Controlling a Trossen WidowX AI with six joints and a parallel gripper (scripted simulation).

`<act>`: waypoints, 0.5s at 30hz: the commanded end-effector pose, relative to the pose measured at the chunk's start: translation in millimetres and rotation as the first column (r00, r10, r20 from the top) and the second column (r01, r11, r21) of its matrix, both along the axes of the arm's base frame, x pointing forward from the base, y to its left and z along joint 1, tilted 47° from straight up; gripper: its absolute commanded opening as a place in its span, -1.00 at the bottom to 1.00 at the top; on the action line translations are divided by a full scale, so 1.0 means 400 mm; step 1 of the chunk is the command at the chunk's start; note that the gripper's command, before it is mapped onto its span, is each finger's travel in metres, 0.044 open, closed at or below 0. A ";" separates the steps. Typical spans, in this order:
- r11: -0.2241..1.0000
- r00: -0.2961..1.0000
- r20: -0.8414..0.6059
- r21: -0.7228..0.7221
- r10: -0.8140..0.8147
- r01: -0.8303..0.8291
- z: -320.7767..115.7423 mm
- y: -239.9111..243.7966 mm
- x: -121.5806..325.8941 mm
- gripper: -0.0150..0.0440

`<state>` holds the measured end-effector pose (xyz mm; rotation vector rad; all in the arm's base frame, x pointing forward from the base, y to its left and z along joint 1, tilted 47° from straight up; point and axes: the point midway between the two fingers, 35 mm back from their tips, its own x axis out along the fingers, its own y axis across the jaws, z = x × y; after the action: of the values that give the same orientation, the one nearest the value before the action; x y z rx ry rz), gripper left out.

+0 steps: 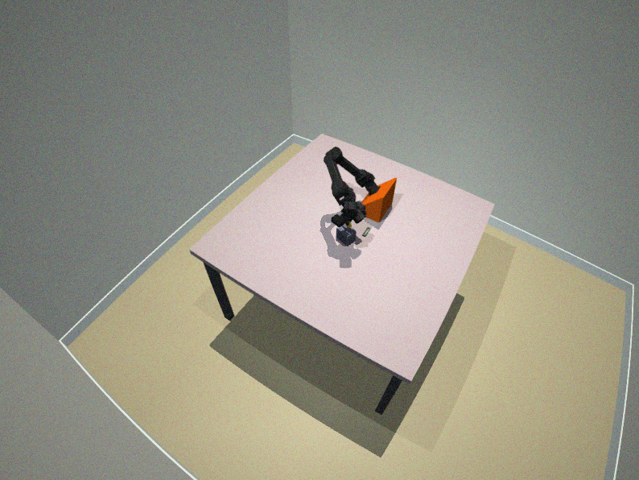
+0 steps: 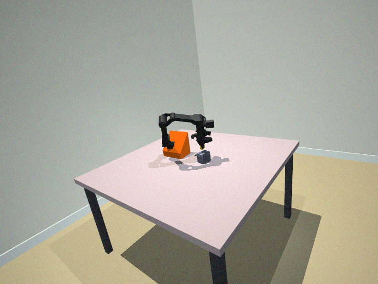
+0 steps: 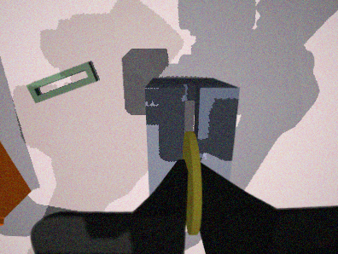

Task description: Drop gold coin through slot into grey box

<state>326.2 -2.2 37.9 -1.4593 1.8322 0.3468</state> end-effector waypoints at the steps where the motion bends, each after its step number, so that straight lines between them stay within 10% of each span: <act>1: 1.000 1.000 0.000 0.000 0.000 0.000 -0.002 0.002 -0.002 -0.49; 15: 1.000 1.000 -0.001 0.000 0.002 -0.002 0.019 -0.006 0.012 -0.49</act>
<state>328.1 -4.3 41.9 -1.4573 1.8370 0.3505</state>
